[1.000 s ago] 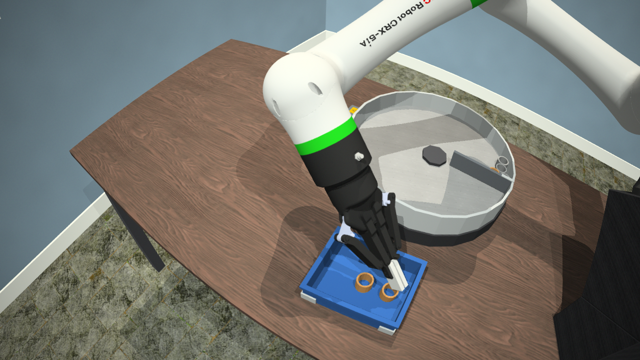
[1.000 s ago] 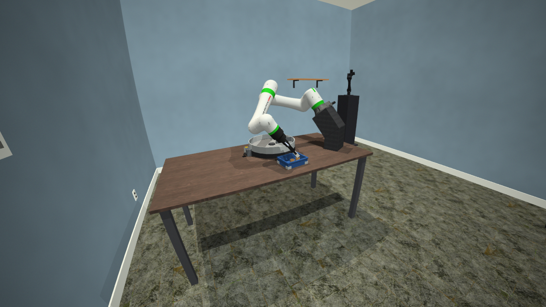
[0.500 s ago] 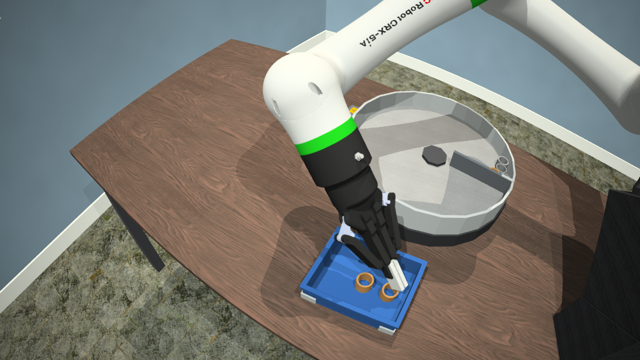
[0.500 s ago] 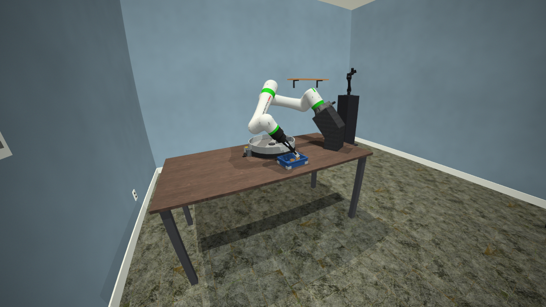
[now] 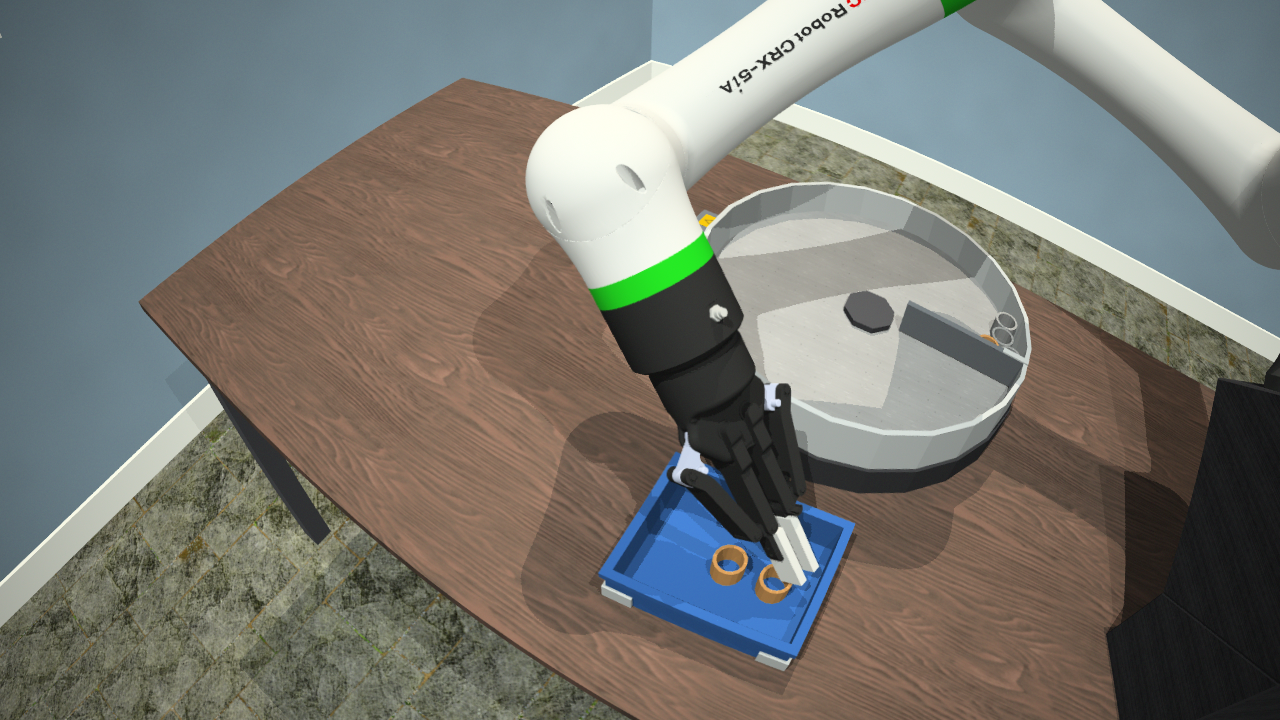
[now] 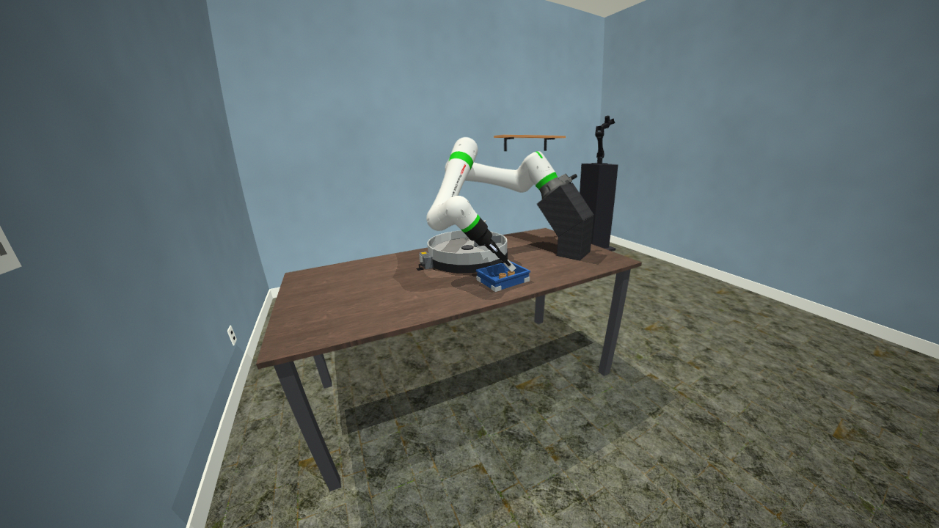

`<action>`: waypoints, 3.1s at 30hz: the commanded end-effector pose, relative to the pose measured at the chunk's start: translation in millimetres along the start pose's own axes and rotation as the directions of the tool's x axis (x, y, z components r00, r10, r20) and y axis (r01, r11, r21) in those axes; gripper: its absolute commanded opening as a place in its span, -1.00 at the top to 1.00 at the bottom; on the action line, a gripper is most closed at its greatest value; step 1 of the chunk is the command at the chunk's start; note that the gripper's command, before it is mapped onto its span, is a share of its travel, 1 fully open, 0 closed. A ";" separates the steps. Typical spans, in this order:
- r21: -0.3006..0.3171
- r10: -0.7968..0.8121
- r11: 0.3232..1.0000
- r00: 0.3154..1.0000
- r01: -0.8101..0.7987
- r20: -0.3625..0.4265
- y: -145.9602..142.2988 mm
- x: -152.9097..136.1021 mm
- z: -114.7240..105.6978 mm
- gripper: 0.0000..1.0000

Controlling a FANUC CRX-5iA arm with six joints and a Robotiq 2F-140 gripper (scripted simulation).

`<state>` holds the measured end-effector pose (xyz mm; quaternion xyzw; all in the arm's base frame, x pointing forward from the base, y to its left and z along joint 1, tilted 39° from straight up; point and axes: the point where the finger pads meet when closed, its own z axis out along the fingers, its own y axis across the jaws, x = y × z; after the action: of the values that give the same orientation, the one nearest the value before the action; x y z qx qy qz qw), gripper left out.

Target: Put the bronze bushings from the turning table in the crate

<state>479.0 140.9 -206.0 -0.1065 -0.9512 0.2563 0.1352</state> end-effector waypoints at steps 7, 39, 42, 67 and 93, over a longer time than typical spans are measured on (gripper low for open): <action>0.000 0.000 1.000 1.000 0.000 0.000 0.2 0.0 -0.2 0.86; 0.000 0.000 1.000 1.000 0.000 0.000 0.1 5.7 -6.9 0.86; 0.000 0.000 1.000 1.000 0.000 0.000 0.0 11.7 -14.1 0.86; 0.000 0.000 1.000 1.000 0.000 0.000 -0.7 62.8 -75.1 0.86; 0.000 0.000 1.000 1.000 0.000 0.000 -0.7 62.9 -75.3 0.86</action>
<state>443.2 191.7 -130.4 -0.1065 -0.9512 0.2563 0.1352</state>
